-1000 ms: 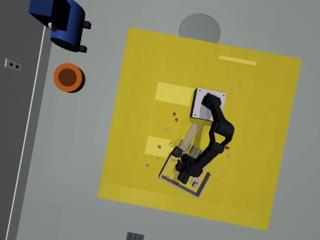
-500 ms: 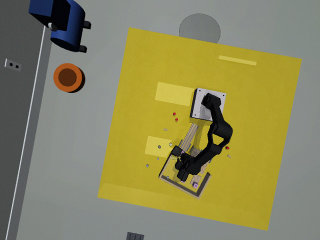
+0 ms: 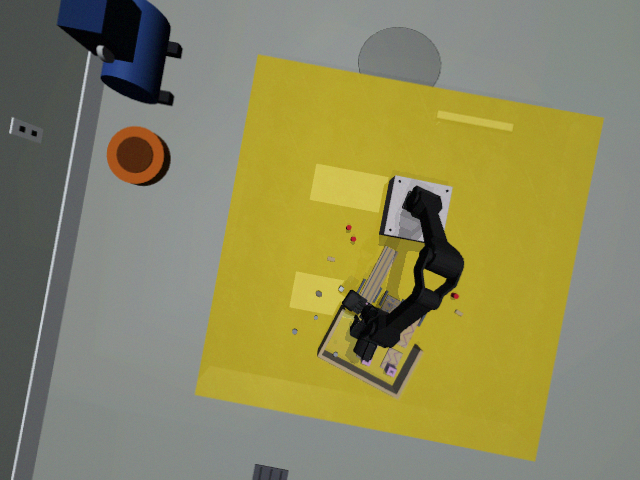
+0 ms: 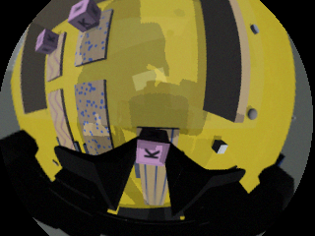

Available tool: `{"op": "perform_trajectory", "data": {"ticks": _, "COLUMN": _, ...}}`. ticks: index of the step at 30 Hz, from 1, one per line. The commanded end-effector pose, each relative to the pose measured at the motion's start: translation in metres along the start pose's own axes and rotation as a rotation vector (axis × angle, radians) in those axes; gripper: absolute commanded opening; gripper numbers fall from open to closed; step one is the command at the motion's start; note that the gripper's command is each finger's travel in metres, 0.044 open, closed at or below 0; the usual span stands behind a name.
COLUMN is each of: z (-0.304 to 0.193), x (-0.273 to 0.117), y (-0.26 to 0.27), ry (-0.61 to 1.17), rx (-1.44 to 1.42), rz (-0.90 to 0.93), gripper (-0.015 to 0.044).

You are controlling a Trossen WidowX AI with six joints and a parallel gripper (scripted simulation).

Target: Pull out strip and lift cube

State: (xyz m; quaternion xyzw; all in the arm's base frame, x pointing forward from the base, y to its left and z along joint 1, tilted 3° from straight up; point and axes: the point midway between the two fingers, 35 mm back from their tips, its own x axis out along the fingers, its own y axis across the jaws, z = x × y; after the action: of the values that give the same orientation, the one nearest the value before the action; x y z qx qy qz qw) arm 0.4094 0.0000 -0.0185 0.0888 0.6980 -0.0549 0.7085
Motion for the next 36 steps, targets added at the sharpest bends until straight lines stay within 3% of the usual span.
{"op": "perform_trajectory", "data": {"ticks": 1, "z": 0.0, "x": 0.0, "y": 0.0, "ry": -0.001, "rx": 0.0, "rz": 0.0, "gripper": 0.0112}}
{"op": "perform_trajectory", "data": {"ticks": 6, "z": -0.002, "x": -0.003, "y": 0.0, "ry": -0.001, "rx": 0.0, "rz": 0.0, "gripper": 0.0}}
{"op": "perform_trajectory", "data": {"ticks": 21, "z": -0.056, "x": -0.041, "y": -0.012, "ry": 0.003, "rx": 0.002, "rz": -0.001, "gripper": 0.0}}
{"op": "perform_trajectory", "data": {"ticks": 36, "z": -0.099, "x": -0.042, "y": -0.02, "ry": 0.006, "rx": 0.002, "rz": -0.002, "gripper": 0.0}}
